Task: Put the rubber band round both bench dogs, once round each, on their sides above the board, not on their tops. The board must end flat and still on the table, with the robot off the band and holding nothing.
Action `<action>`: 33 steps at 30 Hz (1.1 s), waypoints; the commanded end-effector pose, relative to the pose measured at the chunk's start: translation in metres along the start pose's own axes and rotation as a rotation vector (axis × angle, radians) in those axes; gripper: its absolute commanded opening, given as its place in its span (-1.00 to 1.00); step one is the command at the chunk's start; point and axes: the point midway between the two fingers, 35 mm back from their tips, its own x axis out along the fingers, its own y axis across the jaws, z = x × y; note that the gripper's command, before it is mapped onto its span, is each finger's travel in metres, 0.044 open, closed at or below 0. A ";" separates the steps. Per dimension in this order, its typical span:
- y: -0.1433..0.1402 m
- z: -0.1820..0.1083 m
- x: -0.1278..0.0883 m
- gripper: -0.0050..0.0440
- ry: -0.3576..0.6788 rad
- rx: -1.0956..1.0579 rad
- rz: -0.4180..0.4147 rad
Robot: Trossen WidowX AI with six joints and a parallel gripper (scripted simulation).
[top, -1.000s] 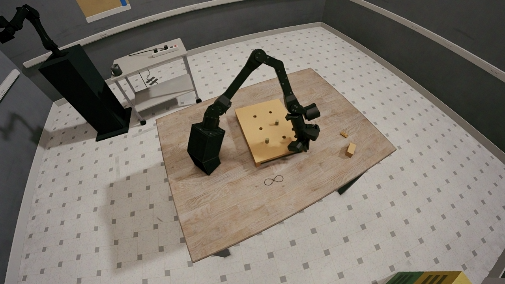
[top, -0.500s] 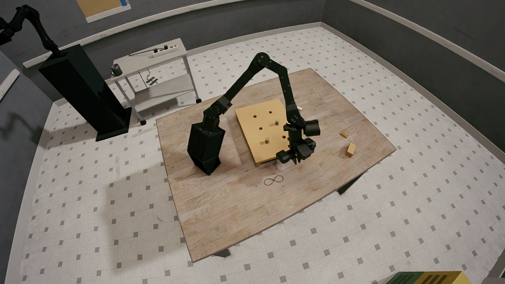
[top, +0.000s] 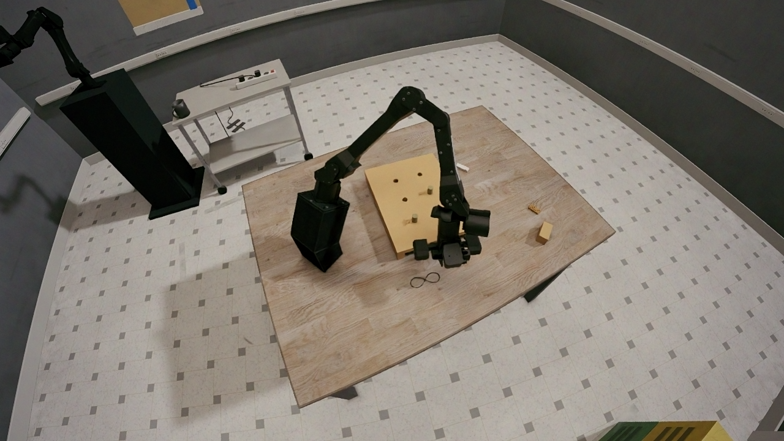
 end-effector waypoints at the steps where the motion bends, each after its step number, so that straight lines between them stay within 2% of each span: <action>1: -0.014 0.009 -0.001 -0.47 0.044 0.114 -0.020; 4: -0.018 0.011 -0.001 -0.47 0.055 0.146 -0.026; 15: -0.053 0.026 -0.006 -0.47 0.176 0.483 -0.075; 21: -0.057 0.028 -0.007 -0.47 0.191 0.524 -0.080; 24: -0.056 0.025 0.003 -0.47 0.191 0.516 -0.081; 30: -0.057 0.018 0.042 -0.47 0.183 0.515 -0.082; 33: -0.058 0.016 0.048 -0.47 0.183 0.515 -0.081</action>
